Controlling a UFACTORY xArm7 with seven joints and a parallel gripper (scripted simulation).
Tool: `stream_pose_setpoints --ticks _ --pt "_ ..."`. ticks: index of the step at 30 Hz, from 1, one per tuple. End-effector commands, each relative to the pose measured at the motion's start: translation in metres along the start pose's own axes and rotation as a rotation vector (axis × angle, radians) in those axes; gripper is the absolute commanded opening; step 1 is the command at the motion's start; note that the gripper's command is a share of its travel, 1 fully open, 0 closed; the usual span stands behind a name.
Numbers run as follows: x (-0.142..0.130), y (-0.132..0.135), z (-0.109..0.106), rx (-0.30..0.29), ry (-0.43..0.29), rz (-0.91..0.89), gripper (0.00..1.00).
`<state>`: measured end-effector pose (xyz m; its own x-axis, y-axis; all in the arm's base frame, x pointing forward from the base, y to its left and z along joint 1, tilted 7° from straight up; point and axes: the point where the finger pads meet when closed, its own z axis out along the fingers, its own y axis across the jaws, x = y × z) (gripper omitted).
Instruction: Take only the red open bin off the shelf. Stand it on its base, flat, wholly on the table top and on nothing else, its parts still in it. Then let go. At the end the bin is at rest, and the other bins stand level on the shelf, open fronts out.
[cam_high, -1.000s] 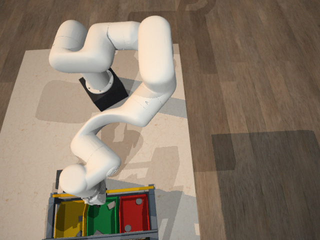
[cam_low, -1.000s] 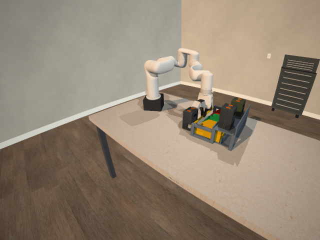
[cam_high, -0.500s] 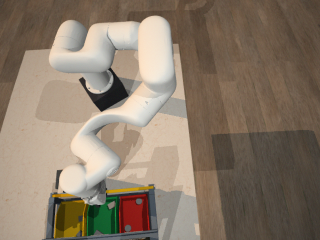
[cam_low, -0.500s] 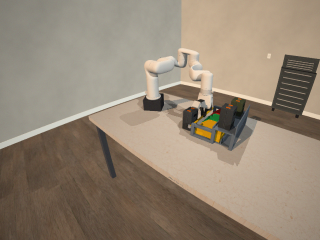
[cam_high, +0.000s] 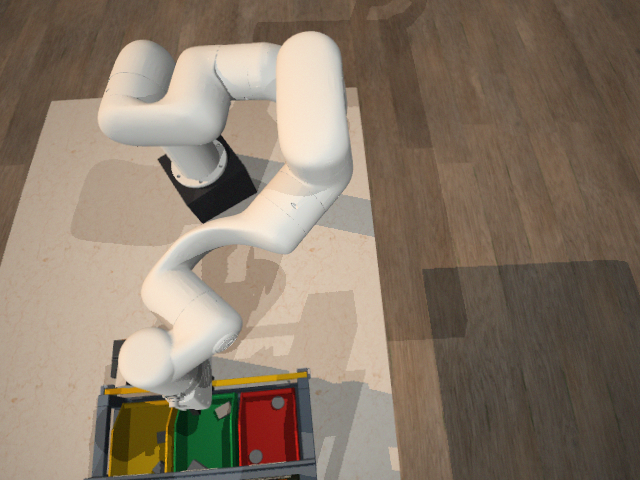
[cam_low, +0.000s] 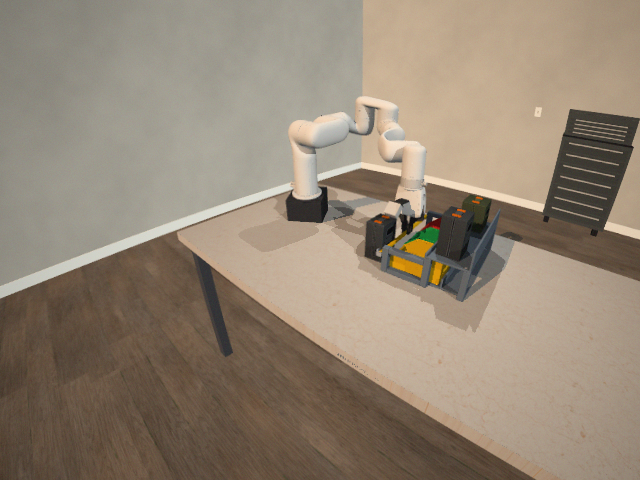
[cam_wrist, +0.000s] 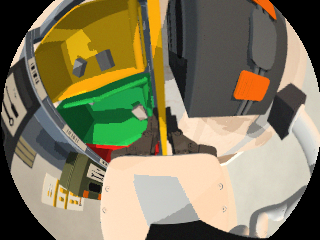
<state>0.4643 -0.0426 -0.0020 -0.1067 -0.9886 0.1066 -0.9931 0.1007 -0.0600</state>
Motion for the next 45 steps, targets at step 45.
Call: stream_pose_setpoints --ticks 45 --pt "0.0 -0.001 -0.026 0.004 0.0 0.0 0.0"
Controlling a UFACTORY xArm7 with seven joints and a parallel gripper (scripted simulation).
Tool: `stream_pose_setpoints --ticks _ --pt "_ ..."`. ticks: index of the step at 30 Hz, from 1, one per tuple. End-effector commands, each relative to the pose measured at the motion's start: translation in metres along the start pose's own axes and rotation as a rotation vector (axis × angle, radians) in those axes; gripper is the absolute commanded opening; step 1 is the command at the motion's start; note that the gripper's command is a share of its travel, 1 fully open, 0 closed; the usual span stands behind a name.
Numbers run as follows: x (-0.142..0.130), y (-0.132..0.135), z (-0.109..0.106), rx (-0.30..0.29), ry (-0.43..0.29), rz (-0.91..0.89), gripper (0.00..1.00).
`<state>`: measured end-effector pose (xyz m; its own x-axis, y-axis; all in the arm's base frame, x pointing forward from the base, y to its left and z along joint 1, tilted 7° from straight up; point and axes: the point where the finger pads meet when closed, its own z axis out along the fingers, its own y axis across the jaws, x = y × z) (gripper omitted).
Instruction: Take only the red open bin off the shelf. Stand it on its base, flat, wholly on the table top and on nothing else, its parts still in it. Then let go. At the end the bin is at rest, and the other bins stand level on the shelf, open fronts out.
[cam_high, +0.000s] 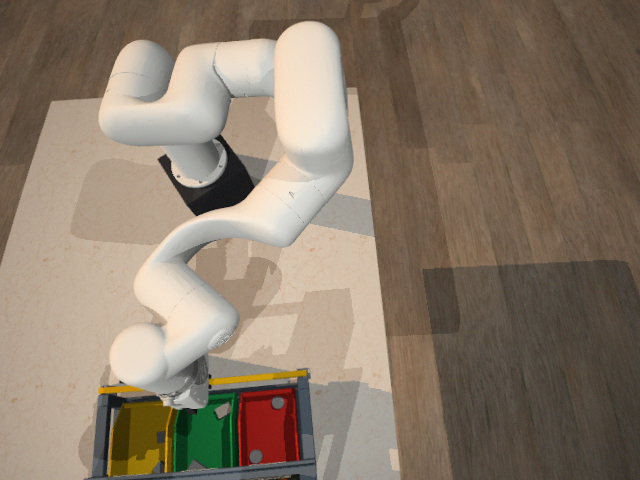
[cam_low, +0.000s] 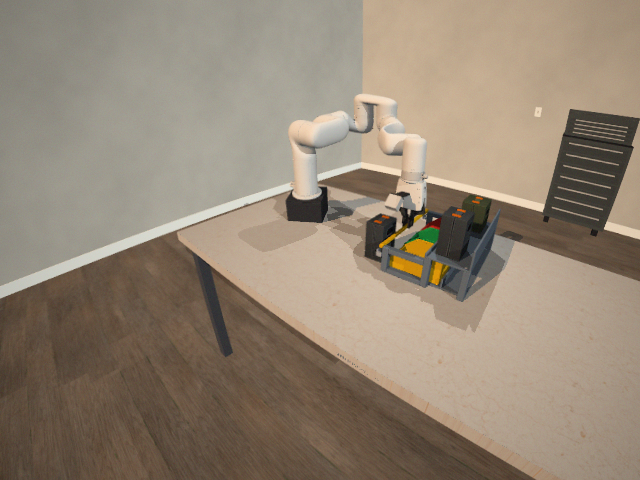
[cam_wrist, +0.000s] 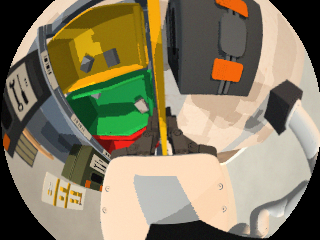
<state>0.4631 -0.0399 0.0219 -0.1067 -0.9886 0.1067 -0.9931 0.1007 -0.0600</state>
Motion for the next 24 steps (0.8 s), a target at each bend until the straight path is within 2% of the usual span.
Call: stream_pose_setpoints --ticks 1,6,18,23,24 --pt "0.0 -0.001 -0.002 0.004 0.0 0.0 0.0" --pt "0.0 -0.001 -0.057 0.004 0.0 0.0 0.0" --pt "0.0 -0.001 -0.057 0.004 0.0 0.0 0.0" --pt "0.0 -0.001 -0.093 0.004 0.0 0.0 0.0" --pt "0.0 -0.001 -0.093 0.004 0.0 0.0 0.0"
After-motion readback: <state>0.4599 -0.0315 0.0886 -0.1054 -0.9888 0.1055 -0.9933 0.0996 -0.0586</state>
